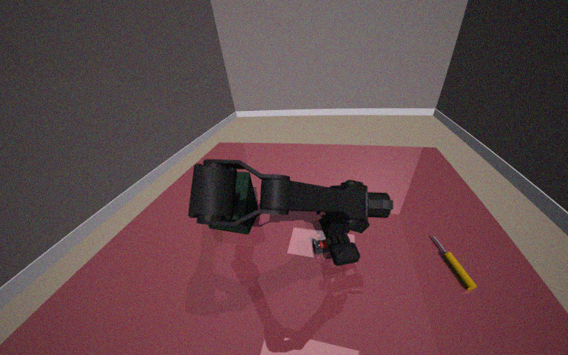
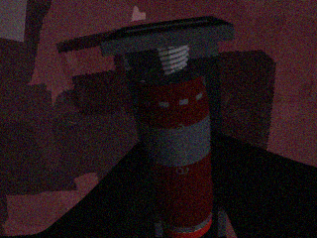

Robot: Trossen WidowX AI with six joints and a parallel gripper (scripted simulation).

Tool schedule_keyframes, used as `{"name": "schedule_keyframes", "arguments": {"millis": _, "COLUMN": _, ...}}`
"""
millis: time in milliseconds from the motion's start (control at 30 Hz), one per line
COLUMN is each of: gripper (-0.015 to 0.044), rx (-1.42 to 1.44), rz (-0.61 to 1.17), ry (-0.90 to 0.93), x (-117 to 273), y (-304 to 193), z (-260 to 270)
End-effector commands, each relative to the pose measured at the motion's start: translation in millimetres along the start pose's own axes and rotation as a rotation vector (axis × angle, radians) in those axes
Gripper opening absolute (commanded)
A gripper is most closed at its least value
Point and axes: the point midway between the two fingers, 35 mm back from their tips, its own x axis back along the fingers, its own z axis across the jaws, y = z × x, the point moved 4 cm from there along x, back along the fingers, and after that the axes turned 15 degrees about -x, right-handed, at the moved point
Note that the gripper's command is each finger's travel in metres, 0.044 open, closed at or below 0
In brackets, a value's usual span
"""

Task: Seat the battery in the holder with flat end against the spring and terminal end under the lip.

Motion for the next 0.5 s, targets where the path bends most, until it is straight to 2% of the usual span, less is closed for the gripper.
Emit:
{"name": "schedule_keyframes", "arguments": {"millis": 0, "gripper": 0.0074, "rx": 0.001, "rz": -0.005, "ry": 0.002, "x": -0.3, "y": -2.2, "z": -1.0}}
{"name": "schedule_keyframes", "arguments": {"millis": 467, "gripper": 0.0074, "rx": 0.002, "rz": -0.014, "ry": 0.004, "x": -0.9, "y": -11.5, "z": -4.0}}
